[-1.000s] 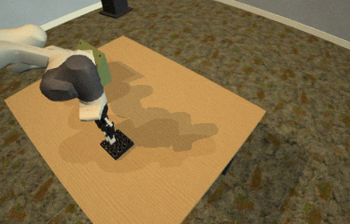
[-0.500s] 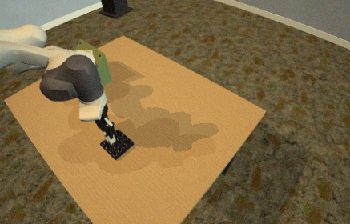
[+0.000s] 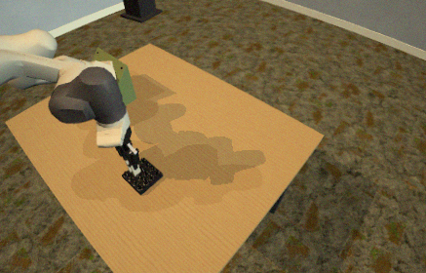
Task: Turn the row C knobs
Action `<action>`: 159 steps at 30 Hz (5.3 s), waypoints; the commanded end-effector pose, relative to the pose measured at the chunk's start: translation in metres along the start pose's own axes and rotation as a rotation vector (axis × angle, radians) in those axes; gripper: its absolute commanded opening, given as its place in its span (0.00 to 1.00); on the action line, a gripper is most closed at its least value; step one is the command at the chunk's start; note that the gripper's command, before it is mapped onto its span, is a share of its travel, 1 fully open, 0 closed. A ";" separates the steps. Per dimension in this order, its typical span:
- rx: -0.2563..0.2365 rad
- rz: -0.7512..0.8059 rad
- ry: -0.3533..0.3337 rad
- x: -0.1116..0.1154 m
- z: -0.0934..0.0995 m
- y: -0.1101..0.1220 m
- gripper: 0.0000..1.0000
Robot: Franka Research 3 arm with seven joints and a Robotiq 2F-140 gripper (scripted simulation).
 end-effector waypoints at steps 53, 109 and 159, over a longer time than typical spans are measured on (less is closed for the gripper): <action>-0.001 -0.001 -0.001 0.001 -0.007 0.001 0.12; -0.001 -0.001 -0.002 0.001 -0.015 0.001 0.05; -0.001 -0.051 -0.002 0.001 -0.015 0.001 0.05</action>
Point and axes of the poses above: the point where the finger pads meet when closed, its own z axis back along the fingers, its own y axis across the jaws, x = y × z, the point moved 1 cm from there along z, back along the fingers, and after that the axes turned 1 degree about z, right-handed, at the moved point
